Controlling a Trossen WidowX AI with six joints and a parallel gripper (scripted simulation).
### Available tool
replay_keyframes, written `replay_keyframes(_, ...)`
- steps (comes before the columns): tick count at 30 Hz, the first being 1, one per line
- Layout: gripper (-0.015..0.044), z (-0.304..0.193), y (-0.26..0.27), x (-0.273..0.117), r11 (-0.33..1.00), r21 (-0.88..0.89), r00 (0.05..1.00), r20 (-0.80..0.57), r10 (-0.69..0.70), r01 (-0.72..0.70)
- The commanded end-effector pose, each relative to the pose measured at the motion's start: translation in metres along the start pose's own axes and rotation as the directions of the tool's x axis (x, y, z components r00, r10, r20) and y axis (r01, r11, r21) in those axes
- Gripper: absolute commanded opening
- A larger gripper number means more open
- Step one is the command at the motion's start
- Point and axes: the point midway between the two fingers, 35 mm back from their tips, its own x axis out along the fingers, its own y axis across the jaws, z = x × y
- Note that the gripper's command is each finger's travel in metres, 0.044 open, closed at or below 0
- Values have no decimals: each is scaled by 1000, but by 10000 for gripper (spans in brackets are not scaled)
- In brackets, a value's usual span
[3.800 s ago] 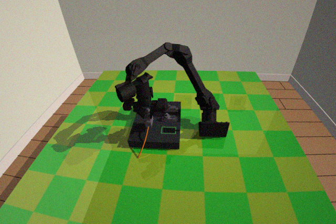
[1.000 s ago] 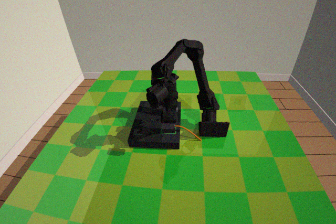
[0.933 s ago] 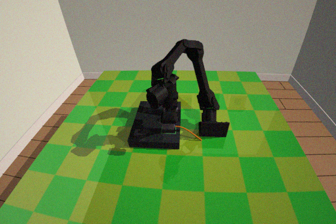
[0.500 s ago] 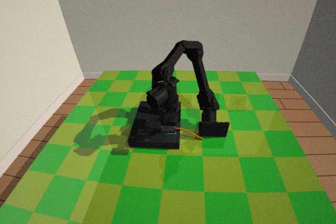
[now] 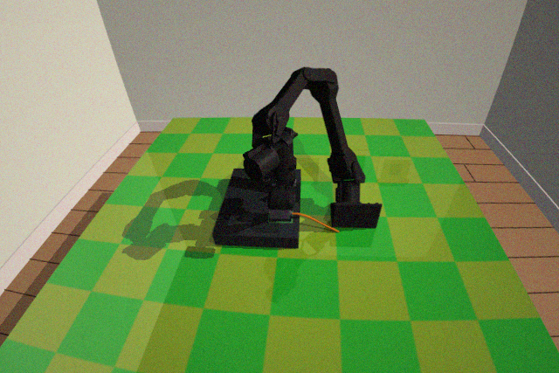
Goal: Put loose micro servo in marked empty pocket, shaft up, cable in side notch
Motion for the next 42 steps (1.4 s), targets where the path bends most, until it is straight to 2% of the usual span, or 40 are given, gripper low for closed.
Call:
replay_keyframes(1,0,1,0,1,1000,0,1000,9,2,-2)
replay_keyframes(42,0,2,0,42,1000,1,1000,10,1,-1)
